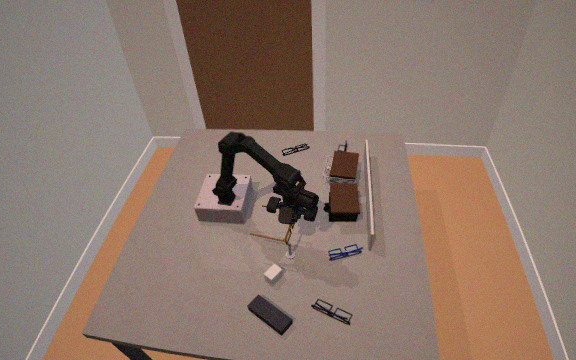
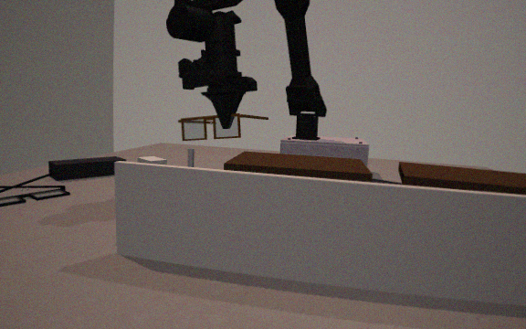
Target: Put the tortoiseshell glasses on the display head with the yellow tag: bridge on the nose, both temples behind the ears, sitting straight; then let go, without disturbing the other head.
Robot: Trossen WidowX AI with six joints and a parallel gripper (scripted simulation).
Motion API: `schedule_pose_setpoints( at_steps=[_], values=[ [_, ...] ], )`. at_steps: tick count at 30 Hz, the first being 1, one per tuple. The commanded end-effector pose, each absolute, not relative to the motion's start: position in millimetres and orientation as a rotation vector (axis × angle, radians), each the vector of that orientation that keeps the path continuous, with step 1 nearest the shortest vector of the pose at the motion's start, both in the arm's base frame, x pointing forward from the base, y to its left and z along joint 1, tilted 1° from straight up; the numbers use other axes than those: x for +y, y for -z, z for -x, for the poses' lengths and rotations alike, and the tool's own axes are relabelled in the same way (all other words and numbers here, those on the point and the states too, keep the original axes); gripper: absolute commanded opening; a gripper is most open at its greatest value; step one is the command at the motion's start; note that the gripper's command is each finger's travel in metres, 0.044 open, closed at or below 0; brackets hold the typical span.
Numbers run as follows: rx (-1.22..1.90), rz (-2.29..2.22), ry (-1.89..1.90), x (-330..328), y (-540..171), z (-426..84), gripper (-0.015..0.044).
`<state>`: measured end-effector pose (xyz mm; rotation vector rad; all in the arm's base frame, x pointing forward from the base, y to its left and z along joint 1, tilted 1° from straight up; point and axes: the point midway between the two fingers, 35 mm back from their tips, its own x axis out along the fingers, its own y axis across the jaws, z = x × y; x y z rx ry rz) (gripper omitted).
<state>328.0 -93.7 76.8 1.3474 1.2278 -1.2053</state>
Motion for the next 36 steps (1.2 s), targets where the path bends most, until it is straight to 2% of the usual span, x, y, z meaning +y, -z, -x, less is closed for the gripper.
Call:
schedule_pose_setpoints(
  at_steps=[1,19,36],
  values=[
    [1.184,-1.505,1.304,-103,-81,-314,0.0],
    [0.818,-2.283,1.771,-139,-103,-251,0.0],
    [0.262,-3.012,2.126,-154,-126,-199,0.0]
  ],
)
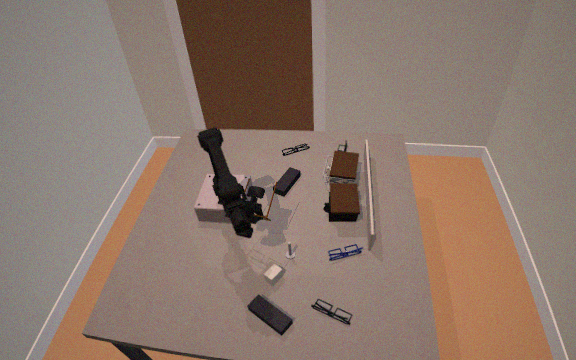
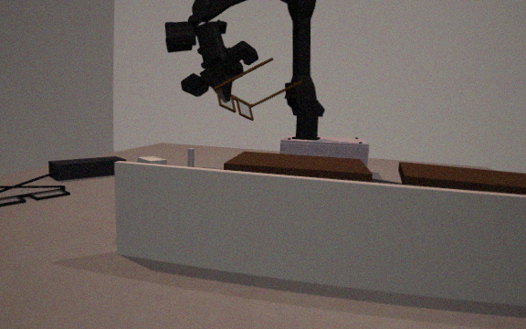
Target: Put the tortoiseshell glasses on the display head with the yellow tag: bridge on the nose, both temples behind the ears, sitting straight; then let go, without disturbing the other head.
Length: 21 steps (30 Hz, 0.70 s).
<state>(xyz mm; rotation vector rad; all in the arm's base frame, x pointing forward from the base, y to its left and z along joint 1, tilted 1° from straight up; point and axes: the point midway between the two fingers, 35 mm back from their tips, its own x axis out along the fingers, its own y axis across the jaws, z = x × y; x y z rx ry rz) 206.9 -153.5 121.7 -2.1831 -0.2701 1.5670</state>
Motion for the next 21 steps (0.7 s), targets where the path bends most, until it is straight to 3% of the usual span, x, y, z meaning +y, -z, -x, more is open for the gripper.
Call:
schedule_pose_setpoints(
  at_steps=[1,13,21],
  values=[
    [-0.151,2.08,-1.459,-154,-127,-197,0.0],
    [0.16,1.725,-1.104,-158,-144,-167,0.0],
    [0.162,1.735,-1.111,-159,-144,-167,0.0]
  ],
)
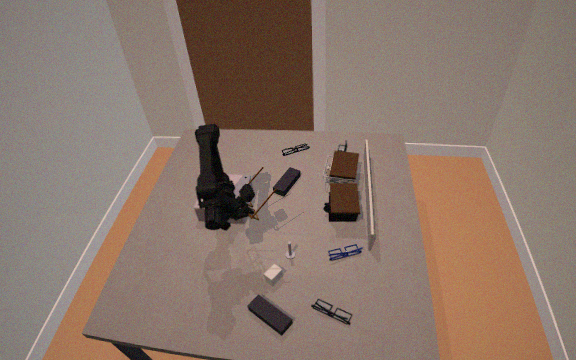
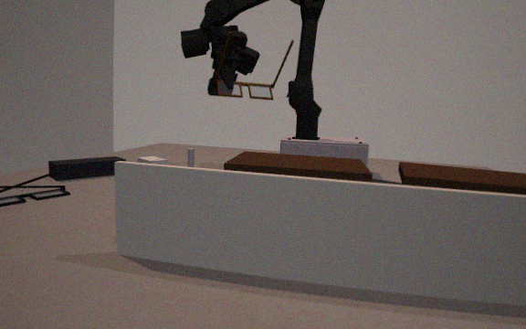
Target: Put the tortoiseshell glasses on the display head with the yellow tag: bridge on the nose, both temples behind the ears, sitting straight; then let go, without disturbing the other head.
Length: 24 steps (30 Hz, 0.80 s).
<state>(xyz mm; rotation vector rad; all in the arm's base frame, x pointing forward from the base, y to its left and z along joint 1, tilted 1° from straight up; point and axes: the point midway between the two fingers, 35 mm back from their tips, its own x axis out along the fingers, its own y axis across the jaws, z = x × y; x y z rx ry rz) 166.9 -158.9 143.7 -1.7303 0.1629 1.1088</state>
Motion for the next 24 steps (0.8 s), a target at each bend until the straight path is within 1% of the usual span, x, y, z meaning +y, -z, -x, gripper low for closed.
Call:
schedule_pose_setpoints(
  at_steps=[1,19,24],
  values=[
    [0.162,1.735,-1.111,-159.3,-143.6,-166.7,0.0],
    [0.162,1.735,-1.111,-159.3,-143.6,-166.7,0.0],
    [0.103,1.82,-1.164,-156.5,-141.3,-169.4,0.0]
  ],
)
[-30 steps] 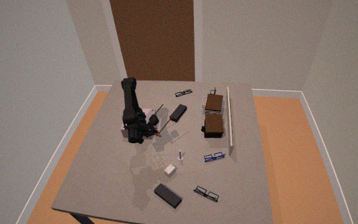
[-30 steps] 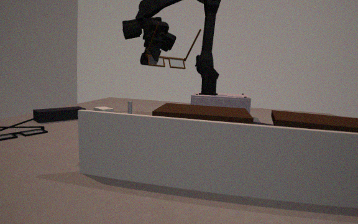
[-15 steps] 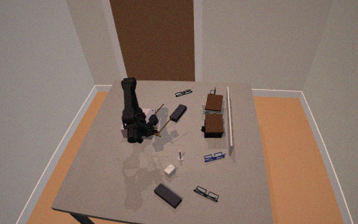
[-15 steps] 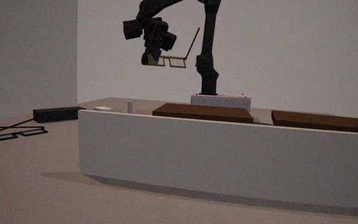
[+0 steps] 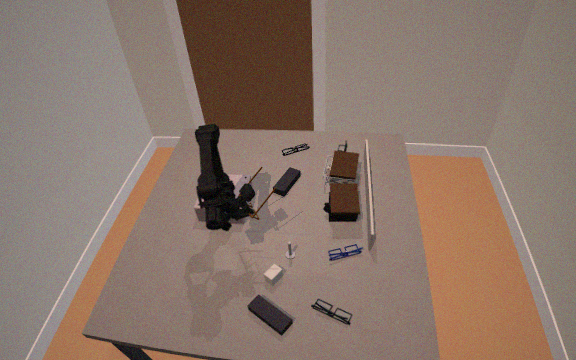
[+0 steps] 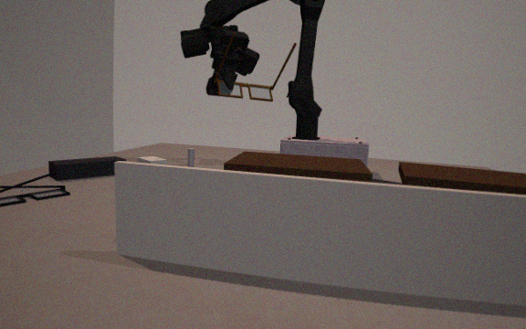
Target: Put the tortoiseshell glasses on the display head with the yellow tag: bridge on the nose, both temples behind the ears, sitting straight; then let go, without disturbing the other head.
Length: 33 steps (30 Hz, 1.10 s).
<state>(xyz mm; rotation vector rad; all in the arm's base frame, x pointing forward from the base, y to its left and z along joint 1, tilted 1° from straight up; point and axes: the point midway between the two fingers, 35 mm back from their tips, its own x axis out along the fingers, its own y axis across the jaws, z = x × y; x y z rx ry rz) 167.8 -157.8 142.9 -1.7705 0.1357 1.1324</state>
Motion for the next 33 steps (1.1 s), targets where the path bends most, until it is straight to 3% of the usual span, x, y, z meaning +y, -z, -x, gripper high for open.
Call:
schedule_pose_setpoints(
  at_steps=[1,18,33],
  values=[
    [0.079,1.852,-1.184,-155,-140,-170,0.0],
    [-0.471,2.378,-1.499,-136,-126,-188,0.0],
    [-1.182,2.724,-1.667,-119,-114,-202,0.0]
  ],
)
